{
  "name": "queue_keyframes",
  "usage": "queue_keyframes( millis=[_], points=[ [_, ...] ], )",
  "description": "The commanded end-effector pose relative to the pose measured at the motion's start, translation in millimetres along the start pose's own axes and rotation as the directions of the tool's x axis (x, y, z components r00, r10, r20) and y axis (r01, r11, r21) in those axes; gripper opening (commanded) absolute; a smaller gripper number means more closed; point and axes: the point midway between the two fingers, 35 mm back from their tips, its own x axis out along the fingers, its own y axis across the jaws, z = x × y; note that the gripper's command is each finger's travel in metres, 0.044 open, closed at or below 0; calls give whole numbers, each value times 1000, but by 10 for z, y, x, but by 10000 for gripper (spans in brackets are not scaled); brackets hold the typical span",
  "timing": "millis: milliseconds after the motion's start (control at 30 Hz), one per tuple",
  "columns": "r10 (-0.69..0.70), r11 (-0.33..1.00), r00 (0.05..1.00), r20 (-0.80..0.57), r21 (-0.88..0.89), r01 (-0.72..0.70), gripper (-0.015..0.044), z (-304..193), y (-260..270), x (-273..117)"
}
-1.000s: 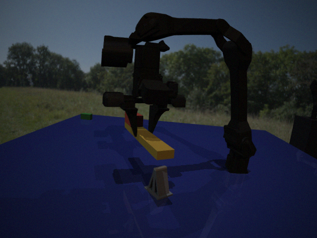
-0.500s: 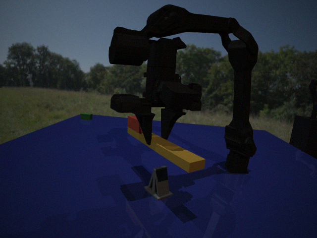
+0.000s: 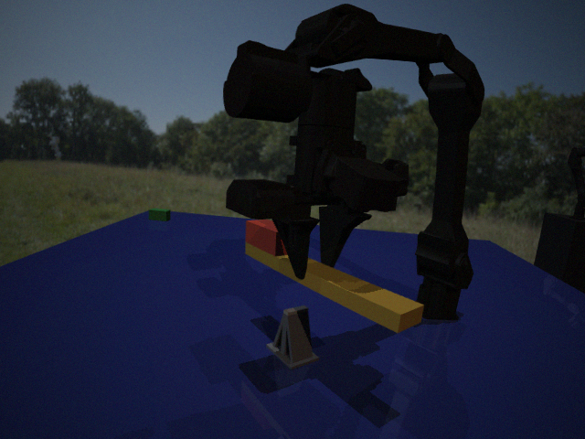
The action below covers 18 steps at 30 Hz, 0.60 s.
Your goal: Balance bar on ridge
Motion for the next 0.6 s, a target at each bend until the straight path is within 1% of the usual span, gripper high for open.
queue_keyframes(
  millis=[0,567],
  points=[
    [-7,1000,1000,-2,0,7,0,23,5,39],
    [-6,1000,1000,-2,-1,6,0,16,13,319]
  ],
)
